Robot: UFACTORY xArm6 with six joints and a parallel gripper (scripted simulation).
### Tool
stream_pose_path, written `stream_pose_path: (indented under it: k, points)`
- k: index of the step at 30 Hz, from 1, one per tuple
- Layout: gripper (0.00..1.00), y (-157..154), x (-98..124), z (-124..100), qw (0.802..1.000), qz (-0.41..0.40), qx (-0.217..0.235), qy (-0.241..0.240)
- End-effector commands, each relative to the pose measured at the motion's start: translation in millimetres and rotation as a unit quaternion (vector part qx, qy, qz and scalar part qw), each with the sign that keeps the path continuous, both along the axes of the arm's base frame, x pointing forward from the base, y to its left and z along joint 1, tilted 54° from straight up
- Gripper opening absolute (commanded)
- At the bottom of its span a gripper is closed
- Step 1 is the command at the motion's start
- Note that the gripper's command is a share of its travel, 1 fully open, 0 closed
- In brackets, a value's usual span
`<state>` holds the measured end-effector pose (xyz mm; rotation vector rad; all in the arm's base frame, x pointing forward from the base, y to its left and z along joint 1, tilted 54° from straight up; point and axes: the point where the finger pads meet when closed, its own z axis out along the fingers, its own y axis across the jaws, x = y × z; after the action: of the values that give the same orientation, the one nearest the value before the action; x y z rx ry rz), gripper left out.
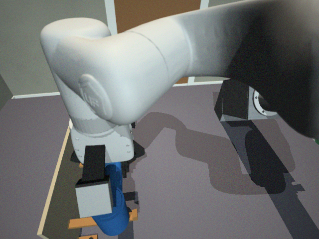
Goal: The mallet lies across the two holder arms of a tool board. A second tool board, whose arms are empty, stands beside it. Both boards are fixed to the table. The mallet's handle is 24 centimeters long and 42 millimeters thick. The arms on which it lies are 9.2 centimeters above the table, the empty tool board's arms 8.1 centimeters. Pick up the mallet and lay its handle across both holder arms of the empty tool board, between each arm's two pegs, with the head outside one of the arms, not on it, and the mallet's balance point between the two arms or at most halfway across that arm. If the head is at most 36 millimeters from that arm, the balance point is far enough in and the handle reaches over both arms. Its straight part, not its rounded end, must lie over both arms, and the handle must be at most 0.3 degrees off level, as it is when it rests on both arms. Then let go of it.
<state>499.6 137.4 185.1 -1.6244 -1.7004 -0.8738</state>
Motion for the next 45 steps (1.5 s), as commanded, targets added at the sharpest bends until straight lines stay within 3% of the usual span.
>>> stream_pose_path:
  k: [1,15,17,18,32,34,36,41,45]
  points:
    - [0.0,-26,15,-30,1.0,0.0,-0.003,-0.002]
    - [0.0,-81,29,-107,1.0,0.0,-0.005,-0.001]
    - [0.0,-81,29,-107,1.0,0.0,-0.005,-0.001]
    - [0.0,-92,30,-124,1.0,0.0,-0.005,-0.001]
    - [0.0,-142,21,-204,1.0,0.001,0.0,-0.001]
    - [0.0,-142,21,-204,1.0,0.001,0.0,-0.001]
    - [0.0,-155,16,-227,1.0,0.001,0.002,-0.002]
    - [0.0,-160,13,-236,1.0,-0.001,0.003,0.001]
    - [0.0,-160,13,-236,0.999,-0.022,0.004,0.031]
